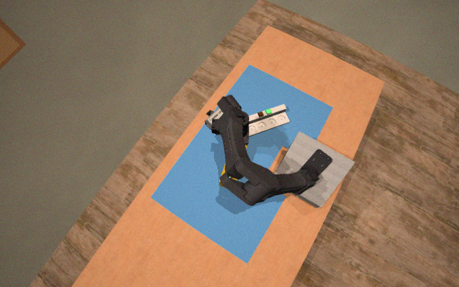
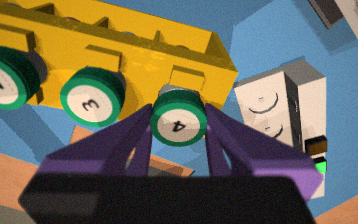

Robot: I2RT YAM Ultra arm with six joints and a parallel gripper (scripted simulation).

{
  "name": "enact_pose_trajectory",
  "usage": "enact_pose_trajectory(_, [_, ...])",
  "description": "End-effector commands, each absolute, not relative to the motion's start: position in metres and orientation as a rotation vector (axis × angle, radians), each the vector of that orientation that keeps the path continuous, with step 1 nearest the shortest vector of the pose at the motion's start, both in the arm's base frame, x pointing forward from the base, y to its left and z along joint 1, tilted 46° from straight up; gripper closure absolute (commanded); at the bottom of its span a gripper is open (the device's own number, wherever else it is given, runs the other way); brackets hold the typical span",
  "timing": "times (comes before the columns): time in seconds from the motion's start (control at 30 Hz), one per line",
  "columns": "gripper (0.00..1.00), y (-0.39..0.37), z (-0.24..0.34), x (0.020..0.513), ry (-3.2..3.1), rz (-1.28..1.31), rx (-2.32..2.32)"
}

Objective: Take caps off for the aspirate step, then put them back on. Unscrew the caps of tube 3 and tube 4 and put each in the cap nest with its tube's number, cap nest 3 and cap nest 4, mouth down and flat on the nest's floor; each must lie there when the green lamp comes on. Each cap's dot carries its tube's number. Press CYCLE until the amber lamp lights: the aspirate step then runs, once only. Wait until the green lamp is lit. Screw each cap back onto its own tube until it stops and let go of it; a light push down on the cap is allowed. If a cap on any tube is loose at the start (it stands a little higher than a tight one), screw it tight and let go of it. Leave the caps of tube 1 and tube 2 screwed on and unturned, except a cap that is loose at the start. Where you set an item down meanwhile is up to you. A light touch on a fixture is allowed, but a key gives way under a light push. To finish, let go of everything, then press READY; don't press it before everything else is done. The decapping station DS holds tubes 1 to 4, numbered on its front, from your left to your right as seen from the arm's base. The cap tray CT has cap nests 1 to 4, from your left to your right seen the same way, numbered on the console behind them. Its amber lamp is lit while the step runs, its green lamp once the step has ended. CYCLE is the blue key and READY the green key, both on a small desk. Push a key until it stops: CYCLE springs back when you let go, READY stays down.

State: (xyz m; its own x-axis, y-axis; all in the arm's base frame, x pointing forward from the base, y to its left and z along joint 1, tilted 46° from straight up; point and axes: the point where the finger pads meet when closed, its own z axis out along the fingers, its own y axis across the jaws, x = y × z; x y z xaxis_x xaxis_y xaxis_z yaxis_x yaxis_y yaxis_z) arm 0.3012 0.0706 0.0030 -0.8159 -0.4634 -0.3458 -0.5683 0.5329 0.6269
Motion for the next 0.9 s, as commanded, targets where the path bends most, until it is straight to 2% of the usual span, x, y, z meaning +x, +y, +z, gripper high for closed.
enact_pose_trajectory(0.0, [1.0, 0.0661, 0.0046, 0.3035, 2.765, 1.185, -0.617])
enact_pose_trajectory(0.43, [1.0, 0.0663, 0.0043, 0.3034, 3.057, 1.256, 0.323])
enact_pose_trajectory(0.5, [1.0, 0.0663, 0.0043, 0.3034, 3.057, 1.256, 0.323])
enact_pose_trajectory(0.87, [1.0, 0.0666, 0.0041, 0.3034, 3.069, 1.212, 1.227])
